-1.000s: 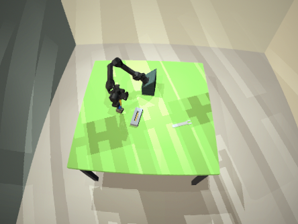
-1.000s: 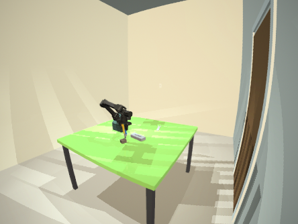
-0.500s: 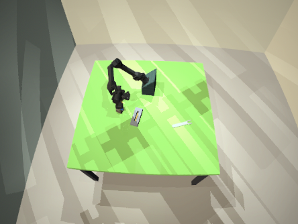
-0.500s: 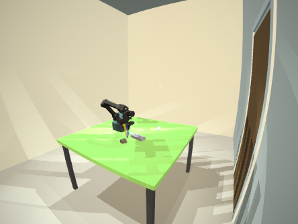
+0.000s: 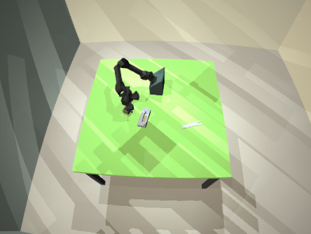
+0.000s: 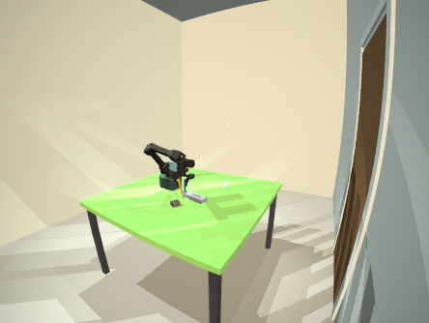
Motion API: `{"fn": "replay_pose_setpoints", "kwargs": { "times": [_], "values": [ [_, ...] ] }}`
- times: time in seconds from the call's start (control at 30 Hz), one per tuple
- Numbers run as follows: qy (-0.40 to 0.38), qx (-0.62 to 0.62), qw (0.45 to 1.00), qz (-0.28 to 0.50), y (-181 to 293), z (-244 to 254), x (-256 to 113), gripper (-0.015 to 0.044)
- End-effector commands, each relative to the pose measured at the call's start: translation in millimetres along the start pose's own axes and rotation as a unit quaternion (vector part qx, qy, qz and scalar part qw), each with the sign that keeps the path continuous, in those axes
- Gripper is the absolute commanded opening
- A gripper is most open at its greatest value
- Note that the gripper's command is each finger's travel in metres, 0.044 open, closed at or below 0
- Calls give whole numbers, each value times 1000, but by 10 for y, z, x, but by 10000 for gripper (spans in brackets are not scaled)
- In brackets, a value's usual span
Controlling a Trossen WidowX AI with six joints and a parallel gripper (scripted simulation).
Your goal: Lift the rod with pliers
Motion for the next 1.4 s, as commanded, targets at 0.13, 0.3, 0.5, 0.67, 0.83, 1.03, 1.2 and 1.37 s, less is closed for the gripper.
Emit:
{"fn": "replay_pose_setpoints", "kwargs": {
  "times": [0.13, 0.3, 0.5, 0.67, 0.83, 1.03, 1.2, 1.37],
  "values": [
    [4, -56, 998, 0, -68, -107, -14, 318],
    [4, -90, 996, 0, -113, -160, -15, 318],
    [4, -132, 991, 0, -169, -222, -17, 318],
    [5, -166, 986, 1, -217, -273, -18, 318],
    [5, -200, 980, 1, -266, -323, -19, 318],
    [4, -240, 971, 2, -327, -381, -21, 318],
    [4, -274, 962, 2, -379, -429, -22, 318],
    [4, -307, 952, 3, -432, -476, -24, 318]
  ]
}}
Point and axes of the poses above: the point midway between the two fingers, 35 mm back from their tips, its own x axis out along the fingers, its own z axis across the jaws, y = z × x, the point moved 7 cm from there along -x, back along the fingers, and after that the axes turned 11 degrees about -x, right-handed, at the moved point
